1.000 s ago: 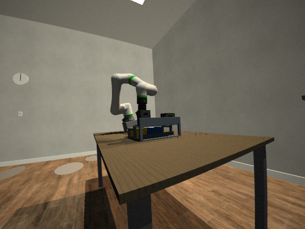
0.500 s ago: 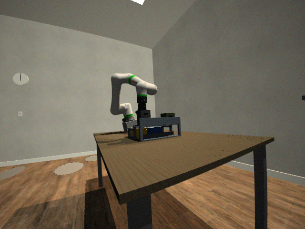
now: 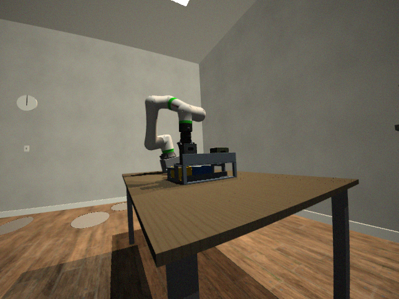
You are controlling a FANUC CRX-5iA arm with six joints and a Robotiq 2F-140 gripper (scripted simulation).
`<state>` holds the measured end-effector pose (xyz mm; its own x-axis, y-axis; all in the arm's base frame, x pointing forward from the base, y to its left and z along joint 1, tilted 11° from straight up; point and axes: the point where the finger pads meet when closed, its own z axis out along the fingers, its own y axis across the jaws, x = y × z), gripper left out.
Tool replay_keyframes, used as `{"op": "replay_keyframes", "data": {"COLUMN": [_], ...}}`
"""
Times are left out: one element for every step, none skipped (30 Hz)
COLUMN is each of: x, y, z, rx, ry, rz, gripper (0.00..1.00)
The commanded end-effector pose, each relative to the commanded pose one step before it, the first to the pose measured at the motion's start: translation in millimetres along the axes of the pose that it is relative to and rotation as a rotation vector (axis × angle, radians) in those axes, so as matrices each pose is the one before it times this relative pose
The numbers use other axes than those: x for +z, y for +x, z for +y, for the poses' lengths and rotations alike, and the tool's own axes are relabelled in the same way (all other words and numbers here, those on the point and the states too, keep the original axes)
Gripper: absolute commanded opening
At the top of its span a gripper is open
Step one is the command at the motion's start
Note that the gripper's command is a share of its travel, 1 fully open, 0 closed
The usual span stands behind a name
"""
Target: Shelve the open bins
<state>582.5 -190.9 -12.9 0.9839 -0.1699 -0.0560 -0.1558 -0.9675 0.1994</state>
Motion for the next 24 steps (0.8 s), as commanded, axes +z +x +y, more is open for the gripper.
{"op": "replay_keyframes", "data": {"x": [-2.69, -1.73, -1.76, -1.78, -1.8, -1.82, -1.84, -1.85, -1.86, -1.86, -1.87, -1.87, -1.87, -1.86, -1.85, -1.84, 0.0, 0.0, -1.83, -1.81, -1.79, -1.77, -1.74, -1.72], "y": [0.01, -0.1, -0.11, -0.11, -0.11, -0.12, -0.11, -0.11, -0.12, -0.11, -0.12, -0.11, -0.11, -0.12, -0.11, -0.11, 0.0, 0.0, -0.12, -0.11, -0.11, -0.11, -0.1, -0.11], "z": [0.0, 0.0, 0.0, 0.0, 0.0, 0.0, 0.0, 0.0, 0.0, 0.0, 0.0, 0.0, 0.0, 0.0, 0.0, 0.0, 0.0, 0.0, 0.0, 0.0, 0.0, 0.0, 0.0, 0.0], "rx": [0.00002, 0.0, 0.0, 0.0, 0.0, 0.0, 0.0, 0.0, 0.0, 0.0, 0.0, 0.0, 0.0, 0.0, 0.0, 0.0, 0.0, 0.0, 0.0, 0.0, 0.0, 0.0, 0.0, 0.0], "ry": [-0.00004, 0.0, 0.0, 0.0, 0.0, 0.0, 0.0, 0.0, 0.0, 0.0, 0.0, 0.0, 0.0, 0.0, 0.0, 0.0, 0.0, 0.0, 0.0, 0.0, 0.0, 0.0, 0.0, 0.0], "rz": [0.00037, 0.0, 0.0, 0.0, 0.0, 0.0, 0.0, 0.0, 0.0, 0.0, 0.0, 0.0, 0.0, 0.0, 0.0, 0.0, 0.0, 0.0, 0.0, 0.0, 0.0, 0.0, 0.0, 0.0], "gripper": [0.06, 0.06, 0.06, 0.06, 0.06, 0.06, 0.06, 0.06, 0.06, 0.06, 0.06, 0.06, 0.06, 0.06, 0.06, 0.06, 0.06, 0.06, 0.06, 0.06, 0.06, 0.06, 0.06, 0.06]}}
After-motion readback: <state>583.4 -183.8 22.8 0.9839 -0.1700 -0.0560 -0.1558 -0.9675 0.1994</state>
